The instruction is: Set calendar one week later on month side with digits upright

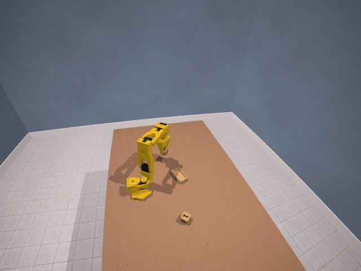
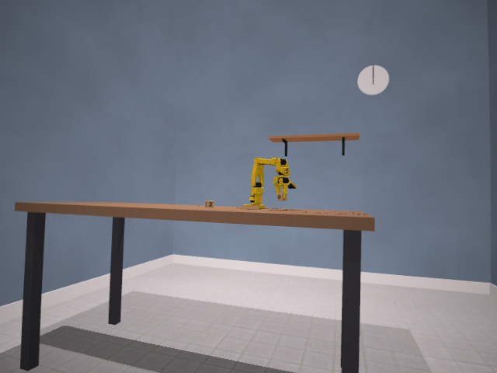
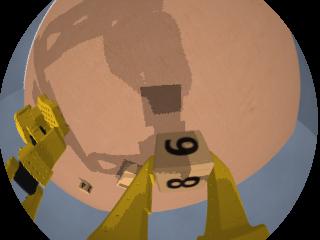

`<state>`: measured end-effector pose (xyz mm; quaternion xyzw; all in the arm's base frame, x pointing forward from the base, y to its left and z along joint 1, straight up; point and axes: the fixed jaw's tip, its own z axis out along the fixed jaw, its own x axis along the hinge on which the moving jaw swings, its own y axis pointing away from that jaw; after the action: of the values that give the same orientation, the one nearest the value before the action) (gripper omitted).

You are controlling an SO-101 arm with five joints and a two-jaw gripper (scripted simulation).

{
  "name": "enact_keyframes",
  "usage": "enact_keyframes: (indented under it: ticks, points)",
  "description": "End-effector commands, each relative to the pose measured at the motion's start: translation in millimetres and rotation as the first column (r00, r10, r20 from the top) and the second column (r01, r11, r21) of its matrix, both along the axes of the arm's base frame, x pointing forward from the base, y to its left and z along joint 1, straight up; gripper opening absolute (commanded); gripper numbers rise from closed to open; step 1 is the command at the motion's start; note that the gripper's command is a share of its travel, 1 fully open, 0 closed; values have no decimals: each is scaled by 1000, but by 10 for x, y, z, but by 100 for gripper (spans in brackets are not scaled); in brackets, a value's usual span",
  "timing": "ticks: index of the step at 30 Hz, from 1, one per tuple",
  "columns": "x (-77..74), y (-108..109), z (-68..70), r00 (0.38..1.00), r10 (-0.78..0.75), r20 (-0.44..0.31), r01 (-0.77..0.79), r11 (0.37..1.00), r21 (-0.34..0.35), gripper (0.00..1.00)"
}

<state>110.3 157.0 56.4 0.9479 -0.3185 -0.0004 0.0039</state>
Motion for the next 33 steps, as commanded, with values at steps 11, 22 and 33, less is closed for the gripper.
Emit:
enact_keyframes:
  ticks: [11,22,33]
  points:
    - [39,81,49,999,5,34,-6,999,51,0]
    - [40,82,15,999,5,34,-6,999,51,0]
    - [41,84,-41,999,5,34,-6,999,51,0]
